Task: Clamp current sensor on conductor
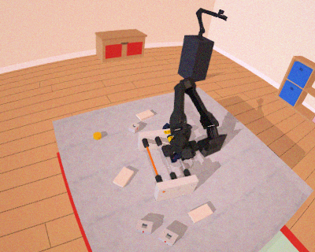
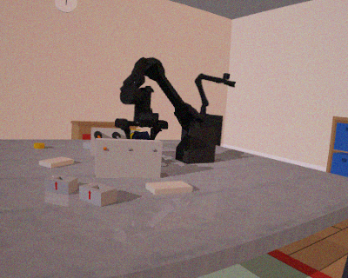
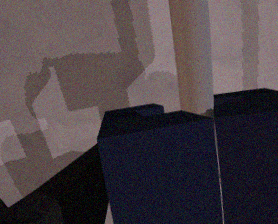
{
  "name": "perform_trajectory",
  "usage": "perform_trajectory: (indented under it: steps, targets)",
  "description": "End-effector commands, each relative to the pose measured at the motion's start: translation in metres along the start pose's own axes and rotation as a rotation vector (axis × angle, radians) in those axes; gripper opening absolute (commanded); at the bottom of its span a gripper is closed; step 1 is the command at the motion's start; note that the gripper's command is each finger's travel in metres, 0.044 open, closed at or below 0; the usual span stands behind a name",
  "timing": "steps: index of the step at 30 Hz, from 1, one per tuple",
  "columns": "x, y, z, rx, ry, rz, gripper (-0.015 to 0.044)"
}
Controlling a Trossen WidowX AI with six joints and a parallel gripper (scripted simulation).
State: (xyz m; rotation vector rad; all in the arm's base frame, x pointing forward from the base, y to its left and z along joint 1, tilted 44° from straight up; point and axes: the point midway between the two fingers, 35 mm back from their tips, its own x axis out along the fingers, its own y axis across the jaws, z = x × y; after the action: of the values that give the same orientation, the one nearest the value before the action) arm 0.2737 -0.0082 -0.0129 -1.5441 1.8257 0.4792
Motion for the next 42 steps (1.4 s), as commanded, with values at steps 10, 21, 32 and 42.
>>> perform_trajectory:
  steps: [10,21,32,42]
  targets:
    - [-0.0054,-0.0001,0.0074,0.003,-0.029,-0.011,0.0000]
    - [-0.0001,0.0000,0.0000,0.000,0.000,0.000,0.0000]
    - [-0.0001,0.0000,0.0000,0.000,0.000,0.000,0.0000]
    - [-0.0001,0.0000,0.0000,0.000,0.000,0.000,0.0000]
